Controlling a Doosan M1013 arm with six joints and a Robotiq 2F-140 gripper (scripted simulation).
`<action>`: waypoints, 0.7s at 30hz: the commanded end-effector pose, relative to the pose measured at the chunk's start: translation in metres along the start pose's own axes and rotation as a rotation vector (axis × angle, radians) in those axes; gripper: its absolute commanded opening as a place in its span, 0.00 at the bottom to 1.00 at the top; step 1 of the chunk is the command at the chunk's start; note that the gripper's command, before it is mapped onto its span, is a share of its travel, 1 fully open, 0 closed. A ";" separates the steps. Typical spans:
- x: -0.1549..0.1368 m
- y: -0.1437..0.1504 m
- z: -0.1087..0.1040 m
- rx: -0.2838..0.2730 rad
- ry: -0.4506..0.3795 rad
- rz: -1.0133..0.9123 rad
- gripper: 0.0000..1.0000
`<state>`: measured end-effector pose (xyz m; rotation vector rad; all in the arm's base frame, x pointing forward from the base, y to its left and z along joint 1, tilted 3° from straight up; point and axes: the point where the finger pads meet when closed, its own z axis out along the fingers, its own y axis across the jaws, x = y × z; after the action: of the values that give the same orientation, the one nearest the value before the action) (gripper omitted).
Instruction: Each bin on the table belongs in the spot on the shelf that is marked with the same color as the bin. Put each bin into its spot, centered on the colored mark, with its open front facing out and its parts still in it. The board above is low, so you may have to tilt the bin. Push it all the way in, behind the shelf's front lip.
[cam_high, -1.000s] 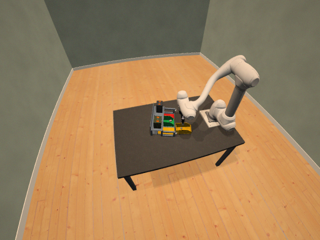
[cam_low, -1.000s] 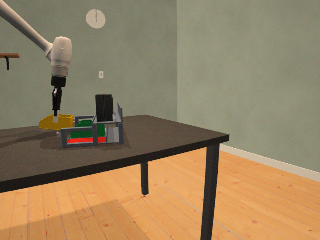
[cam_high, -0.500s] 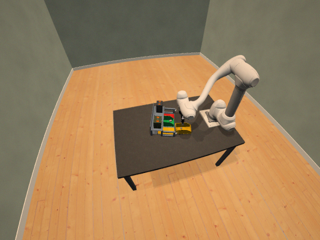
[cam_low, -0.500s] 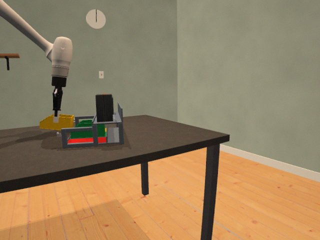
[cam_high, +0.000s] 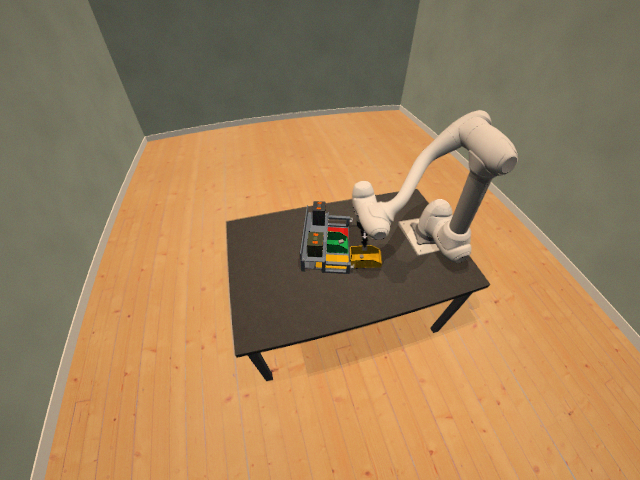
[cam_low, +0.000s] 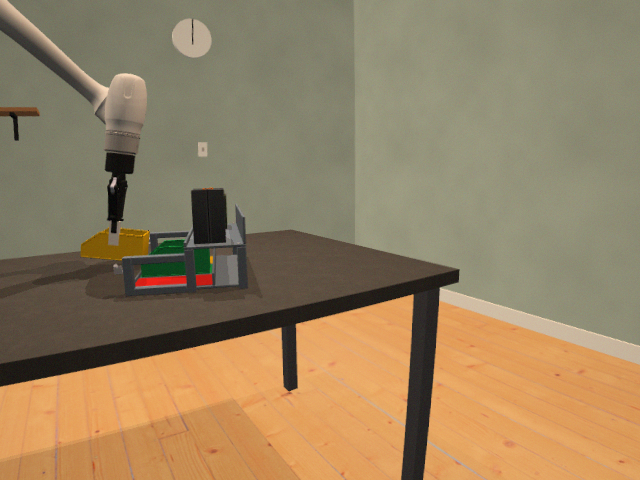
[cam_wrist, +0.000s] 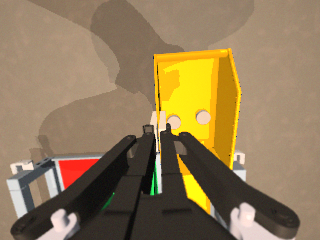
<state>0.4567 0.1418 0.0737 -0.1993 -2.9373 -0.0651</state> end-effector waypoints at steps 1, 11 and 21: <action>-0.002 0.000 0.000 0.000 0.000 0.000 0.10; -0.008 0.000 -0.001 0.000 0.000 0.000 0.10; -0.017 0.000 -0.003 0.000 0.000 0.000 0.10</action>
<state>0.4716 0.1397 0.0728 -0.1993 -2.9374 -0.0651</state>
